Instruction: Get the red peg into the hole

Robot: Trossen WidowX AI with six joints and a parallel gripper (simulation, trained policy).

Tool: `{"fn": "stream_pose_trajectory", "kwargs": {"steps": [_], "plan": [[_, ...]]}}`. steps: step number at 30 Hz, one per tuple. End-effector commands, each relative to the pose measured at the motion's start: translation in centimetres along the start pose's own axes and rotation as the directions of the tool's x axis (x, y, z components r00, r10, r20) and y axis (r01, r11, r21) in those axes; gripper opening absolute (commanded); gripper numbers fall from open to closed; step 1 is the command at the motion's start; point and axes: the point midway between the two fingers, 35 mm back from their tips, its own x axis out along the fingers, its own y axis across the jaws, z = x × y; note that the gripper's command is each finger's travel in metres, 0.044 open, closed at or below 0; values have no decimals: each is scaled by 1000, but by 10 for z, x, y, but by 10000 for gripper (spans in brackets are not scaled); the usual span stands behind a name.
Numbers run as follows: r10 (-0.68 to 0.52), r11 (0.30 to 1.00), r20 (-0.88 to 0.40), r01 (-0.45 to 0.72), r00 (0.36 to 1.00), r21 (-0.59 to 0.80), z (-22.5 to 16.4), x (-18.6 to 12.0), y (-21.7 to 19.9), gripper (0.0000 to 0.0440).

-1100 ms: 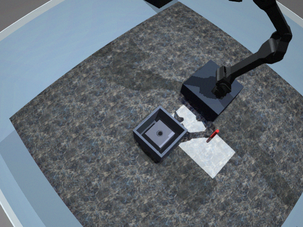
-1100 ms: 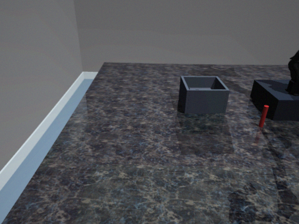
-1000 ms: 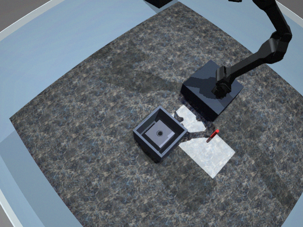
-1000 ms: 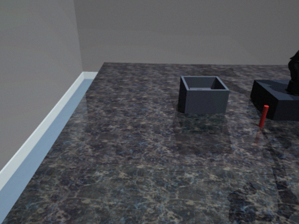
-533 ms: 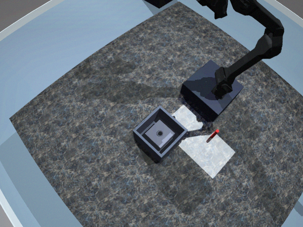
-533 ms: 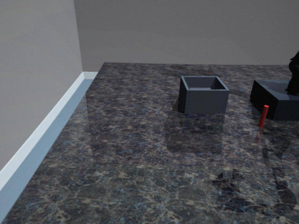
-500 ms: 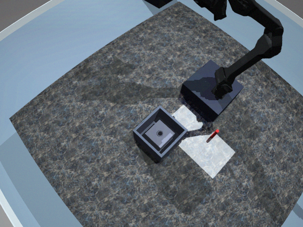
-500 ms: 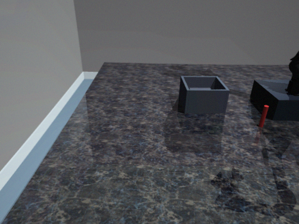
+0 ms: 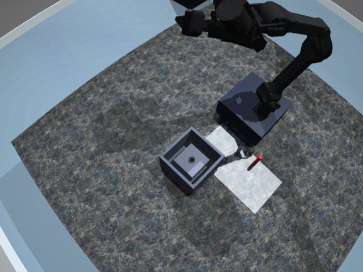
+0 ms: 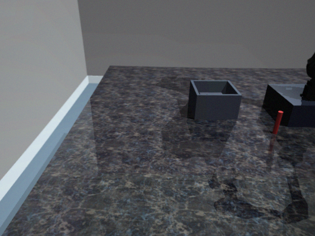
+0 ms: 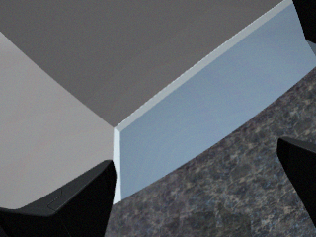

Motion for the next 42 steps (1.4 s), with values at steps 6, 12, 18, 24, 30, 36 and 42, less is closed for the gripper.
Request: {"fn": "stream_pose_trajectory", "kwargs": {"steps": [6, 12, 18, 24, 30, 36, 42], "plan": [[47, 985, -237, -85, 970, -153, -80, -18, 5, 440], [44, 956, -397, -154, 917, -249, -133, -40, 0, 440], [2, 915, -540, -220, 841, -339, -184, -70, -16, 440], [-83, 863, -647, -269, 758, -427, -227, -103, -42, 440], [-195, 807, -702, -295, 684, -511, -259, -133, -76, 440], [-313, 748, -711, -298, 630, -593, -283, -157, -111, 440], [-413, 692, -690, -288, 595, -662, -302, -173, -144, 440]]}}
